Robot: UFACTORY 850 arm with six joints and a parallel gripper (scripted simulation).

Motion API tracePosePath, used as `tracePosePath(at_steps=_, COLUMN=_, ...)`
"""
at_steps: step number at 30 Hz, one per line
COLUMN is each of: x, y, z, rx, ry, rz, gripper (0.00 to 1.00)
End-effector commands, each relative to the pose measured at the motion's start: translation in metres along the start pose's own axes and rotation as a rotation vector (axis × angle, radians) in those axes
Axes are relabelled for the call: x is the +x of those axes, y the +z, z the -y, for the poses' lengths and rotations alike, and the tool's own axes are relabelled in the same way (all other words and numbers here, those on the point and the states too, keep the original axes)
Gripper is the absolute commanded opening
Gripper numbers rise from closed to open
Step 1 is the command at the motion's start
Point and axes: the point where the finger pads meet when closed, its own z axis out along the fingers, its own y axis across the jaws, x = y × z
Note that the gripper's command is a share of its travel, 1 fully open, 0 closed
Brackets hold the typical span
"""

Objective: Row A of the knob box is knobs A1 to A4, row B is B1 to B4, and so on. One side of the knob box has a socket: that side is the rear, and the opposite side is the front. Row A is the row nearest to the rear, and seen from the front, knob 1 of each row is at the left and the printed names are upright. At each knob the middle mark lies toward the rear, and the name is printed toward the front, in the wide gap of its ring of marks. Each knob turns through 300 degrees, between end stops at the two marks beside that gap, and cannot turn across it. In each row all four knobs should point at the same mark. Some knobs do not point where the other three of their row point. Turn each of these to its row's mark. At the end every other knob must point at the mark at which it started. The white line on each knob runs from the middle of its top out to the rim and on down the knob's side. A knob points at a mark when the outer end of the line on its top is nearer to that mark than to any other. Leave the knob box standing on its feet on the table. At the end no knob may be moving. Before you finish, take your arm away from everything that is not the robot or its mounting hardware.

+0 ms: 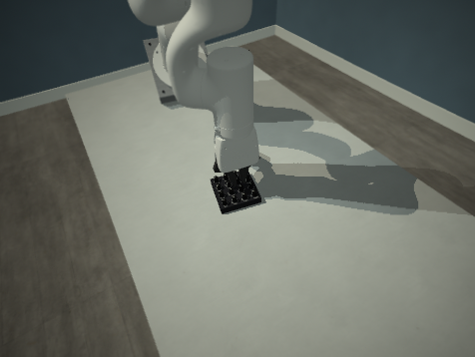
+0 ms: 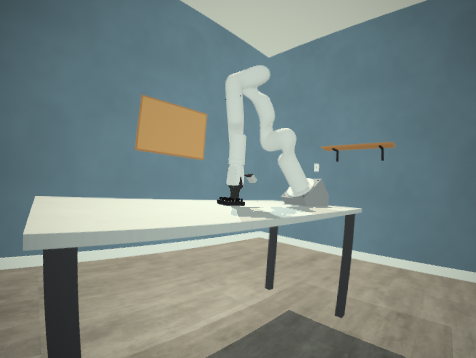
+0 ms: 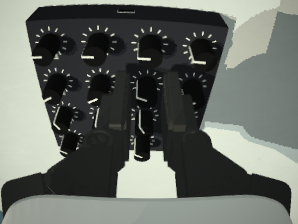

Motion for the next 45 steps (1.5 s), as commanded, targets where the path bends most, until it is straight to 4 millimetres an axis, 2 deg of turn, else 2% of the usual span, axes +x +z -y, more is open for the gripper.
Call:
tracePosePath(at_steps=1, x=-0.001, y=0.0, z=0.0, rx=0.002, ry=0.0, rz=-0.001, gripper=0.19)
tracePosePath(at_steps=26, x=-0.001, y=-0.003, z=0.0, rx=0.003, ry=0.0, rz=-0.001, gripper=0.19)
tracePosePath(at_steps=45, x=-0.001, y=-0.026, z=0.0, rx=0.003, ry=0.0, rz=0.0, gripper=0.19)
